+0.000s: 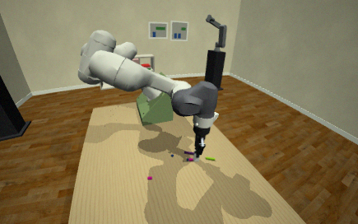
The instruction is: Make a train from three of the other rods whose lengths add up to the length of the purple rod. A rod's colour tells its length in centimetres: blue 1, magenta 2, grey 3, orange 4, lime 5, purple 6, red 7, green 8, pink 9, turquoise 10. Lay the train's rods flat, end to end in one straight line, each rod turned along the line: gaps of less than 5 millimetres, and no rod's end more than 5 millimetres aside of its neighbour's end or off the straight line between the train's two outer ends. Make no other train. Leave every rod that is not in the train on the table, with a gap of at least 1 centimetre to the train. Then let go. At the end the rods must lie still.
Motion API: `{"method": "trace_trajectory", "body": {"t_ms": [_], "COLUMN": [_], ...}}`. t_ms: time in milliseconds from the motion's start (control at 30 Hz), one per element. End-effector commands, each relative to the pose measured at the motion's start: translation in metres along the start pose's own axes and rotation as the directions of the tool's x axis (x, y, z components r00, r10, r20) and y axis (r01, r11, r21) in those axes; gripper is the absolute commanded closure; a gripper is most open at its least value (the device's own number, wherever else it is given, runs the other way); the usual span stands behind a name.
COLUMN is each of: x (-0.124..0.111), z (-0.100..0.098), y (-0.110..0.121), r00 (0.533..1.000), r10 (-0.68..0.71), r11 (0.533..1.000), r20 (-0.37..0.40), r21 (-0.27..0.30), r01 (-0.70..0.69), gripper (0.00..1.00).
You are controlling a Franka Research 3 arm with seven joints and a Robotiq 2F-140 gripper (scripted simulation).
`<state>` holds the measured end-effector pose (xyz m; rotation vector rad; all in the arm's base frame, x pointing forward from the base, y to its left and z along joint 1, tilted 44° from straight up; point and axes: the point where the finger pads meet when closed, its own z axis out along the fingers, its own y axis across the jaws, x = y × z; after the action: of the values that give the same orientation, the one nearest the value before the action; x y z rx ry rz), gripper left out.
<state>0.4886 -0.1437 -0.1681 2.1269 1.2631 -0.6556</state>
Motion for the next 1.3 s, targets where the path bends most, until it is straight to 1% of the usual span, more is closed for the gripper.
{"method": "trace_trajectory", "body": {"t_ms": [0,833,1033,1133,1267], "x": [0.0,0.0,0.0,0.0,0.0], "z": [0.001,0.001,-0.005,-0.018,-0.046], "y": [0.001,0.001,0.001,0.001,0.001], "r00": [1.0,1.0,1.0,1.0,1.0], "r10": [0.005,0.005,0.005,0.005,0.005], "r11": [1.0,1.0,1.0,1.0,1.0], "r20": [-0.002,-0.002,-0.002,-0.002,-0.002], "r21": [-0.001,-0.001,-0.001,-0.001,-0.001], "r01": [-0.005,-0.005,-0.005,-0.005,-0.005], "gripper": [0.97,0.97,0.97,0.97,0.97]}}
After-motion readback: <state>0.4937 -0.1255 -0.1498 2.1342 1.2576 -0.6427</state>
